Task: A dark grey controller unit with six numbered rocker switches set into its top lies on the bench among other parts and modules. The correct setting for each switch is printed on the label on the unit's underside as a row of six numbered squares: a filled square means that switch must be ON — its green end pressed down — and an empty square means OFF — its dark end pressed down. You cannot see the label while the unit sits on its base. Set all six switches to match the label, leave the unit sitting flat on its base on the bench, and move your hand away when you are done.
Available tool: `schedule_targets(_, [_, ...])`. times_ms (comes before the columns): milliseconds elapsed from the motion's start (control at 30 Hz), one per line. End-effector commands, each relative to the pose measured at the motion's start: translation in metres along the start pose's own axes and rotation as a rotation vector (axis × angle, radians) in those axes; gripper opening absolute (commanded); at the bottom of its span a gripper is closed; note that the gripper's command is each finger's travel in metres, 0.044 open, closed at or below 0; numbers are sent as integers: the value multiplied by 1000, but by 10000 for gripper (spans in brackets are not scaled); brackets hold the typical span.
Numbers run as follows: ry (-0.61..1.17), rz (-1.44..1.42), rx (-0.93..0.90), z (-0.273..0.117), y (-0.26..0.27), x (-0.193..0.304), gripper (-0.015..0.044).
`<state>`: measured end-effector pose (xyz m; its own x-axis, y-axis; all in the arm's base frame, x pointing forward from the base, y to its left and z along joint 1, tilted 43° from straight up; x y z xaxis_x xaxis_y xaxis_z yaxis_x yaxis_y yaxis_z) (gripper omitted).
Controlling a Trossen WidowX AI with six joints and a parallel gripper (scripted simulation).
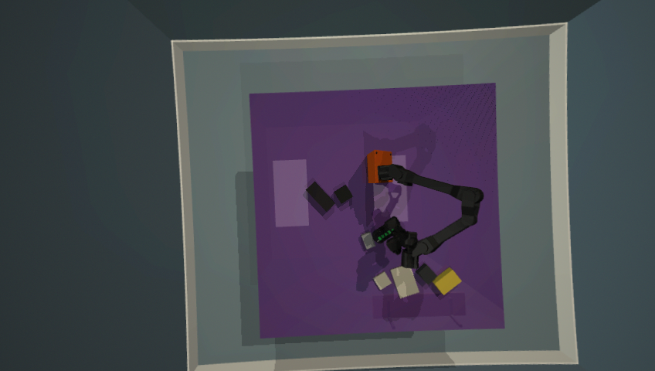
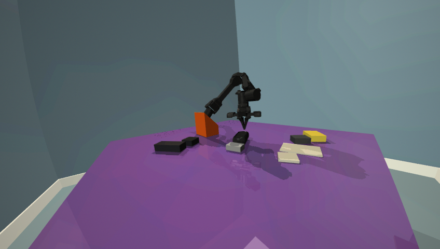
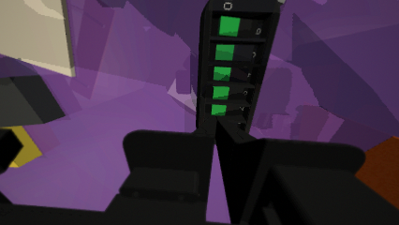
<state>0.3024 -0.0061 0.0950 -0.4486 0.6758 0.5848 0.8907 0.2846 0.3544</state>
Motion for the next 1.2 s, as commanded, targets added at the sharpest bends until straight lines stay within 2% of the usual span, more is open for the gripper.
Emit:
schedule_targets(0, [6, 11, 8, 8, -2, 0, 0])
schedule_targets(500, [8, 11, 7, 29, -3, 0, 0])
schedule_targets(1000, [8, 11, 7, 30, -3, 0, 0])
schedule_targets(1167, [6, 10, 8, -13, -2, -1, 0])
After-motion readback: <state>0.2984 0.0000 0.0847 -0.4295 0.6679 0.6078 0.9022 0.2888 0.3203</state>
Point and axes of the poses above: the point midway between the two fingers, 35 mm back from their tips, its own z axis out along the fingers, its own y axis across the jaws, x = y × z, the point moved 9 cm from there along -z, back along the fingers, and after that the axes turned 3 degrees about z, right-handed, at the moved point
